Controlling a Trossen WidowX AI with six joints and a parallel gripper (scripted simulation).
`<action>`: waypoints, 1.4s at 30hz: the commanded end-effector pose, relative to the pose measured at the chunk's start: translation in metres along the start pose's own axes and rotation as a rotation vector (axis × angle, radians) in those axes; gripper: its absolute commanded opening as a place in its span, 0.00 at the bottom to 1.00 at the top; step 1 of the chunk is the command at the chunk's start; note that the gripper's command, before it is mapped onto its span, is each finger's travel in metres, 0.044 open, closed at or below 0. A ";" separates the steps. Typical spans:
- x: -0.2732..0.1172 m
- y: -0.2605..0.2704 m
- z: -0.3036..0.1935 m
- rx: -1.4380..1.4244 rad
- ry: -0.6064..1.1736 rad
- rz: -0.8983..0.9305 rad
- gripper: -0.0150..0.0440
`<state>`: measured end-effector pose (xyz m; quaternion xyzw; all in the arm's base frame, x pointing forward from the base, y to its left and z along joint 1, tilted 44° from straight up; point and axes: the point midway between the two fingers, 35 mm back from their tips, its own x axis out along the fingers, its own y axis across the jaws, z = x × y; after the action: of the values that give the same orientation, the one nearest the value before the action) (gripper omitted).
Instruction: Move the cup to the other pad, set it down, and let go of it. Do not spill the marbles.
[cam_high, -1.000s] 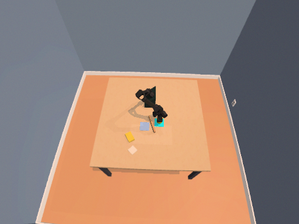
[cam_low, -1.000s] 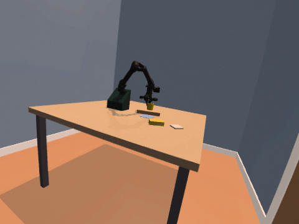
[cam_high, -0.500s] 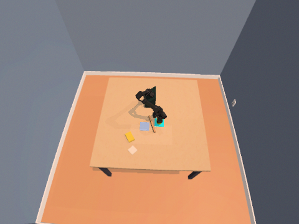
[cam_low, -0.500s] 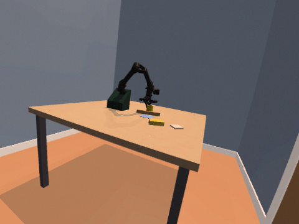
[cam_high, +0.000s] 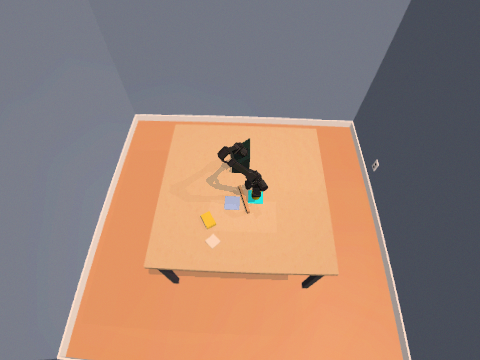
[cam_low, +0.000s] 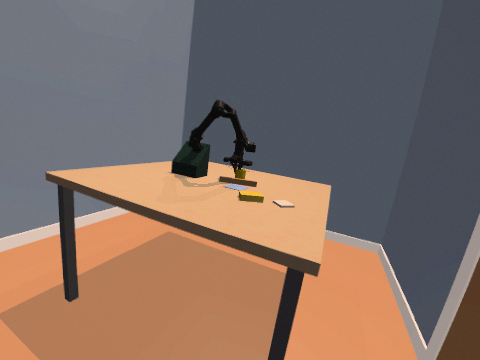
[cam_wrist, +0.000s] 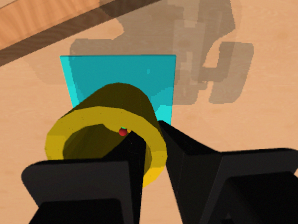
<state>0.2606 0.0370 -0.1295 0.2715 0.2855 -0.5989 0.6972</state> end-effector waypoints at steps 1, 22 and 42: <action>0.000 0.001 0.000 0.002 0.001 0.001 0.39; -0.018 0.001 -0.001 -0.002 0.001 0.000 0.50; -0.049 -0.006 0.000 -0.009 -0.002 -0.002 0.50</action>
<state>0.2477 0.0631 -0.0995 0.2593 0.2889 -0.6022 0.6976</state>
